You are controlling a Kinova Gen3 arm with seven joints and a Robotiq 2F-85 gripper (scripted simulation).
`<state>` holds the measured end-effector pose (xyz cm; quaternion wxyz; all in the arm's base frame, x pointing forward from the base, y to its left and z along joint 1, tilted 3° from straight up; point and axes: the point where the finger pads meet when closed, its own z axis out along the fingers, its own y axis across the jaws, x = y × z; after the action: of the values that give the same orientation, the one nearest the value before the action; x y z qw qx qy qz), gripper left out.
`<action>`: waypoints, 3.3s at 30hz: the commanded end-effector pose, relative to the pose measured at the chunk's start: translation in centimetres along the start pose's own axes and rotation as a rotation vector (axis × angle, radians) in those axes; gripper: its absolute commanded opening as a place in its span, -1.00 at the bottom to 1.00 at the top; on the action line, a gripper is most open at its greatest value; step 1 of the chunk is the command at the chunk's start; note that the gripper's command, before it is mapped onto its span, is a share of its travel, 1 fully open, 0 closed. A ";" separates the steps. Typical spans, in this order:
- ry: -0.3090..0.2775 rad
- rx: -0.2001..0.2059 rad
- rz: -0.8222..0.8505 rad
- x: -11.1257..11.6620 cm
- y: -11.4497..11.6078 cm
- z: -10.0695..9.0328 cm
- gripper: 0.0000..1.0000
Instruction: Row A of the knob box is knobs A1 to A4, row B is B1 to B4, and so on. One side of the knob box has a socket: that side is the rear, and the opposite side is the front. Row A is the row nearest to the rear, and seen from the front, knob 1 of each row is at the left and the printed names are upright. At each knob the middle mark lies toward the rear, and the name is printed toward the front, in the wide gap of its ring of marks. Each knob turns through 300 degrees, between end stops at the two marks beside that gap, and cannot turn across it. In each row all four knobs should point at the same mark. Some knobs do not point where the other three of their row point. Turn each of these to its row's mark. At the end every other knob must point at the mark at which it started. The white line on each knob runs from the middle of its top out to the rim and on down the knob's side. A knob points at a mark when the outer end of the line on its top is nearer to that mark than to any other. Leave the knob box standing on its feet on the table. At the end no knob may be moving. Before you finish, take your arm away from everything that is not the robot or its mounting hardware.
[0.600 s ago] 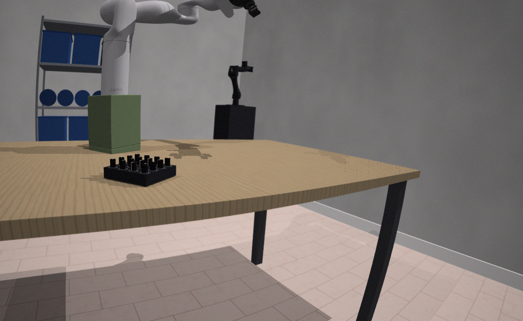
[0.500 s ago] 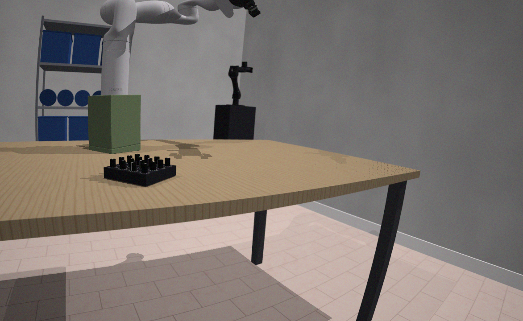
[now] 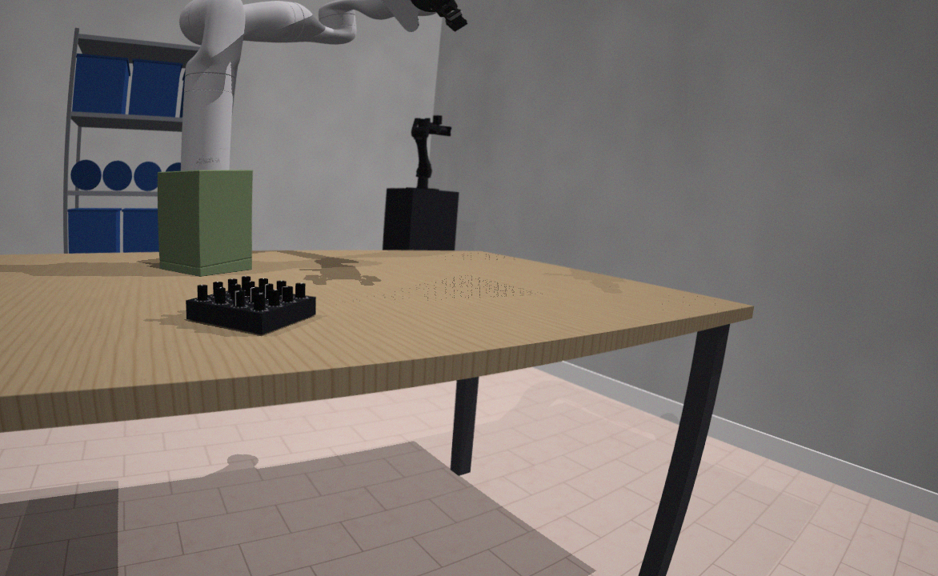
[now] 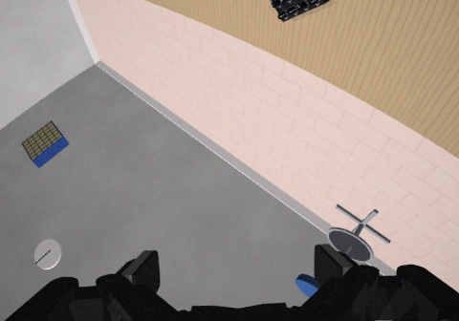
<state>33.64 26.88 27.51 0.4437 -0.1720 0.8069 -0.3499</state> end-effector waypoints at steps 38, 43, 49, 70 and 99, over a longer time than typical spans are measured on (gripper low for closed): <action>0.630 0.146 0.733 17.1 1.3 14.4 1.00; 0.728 0.191 0.878 20.0 1.8 16.0 1.00; 0.821 0.241 1.024 22.5 2.3 17.4 1.00; 1.135 0.488 1.642 30.6 4.7 22.1 1.00; 1.231 0.605 1.911 32.9 5.5 24.2 1.00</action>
<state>36.25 1.76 -4.44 0.0927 0.7956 0.5929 -0.0826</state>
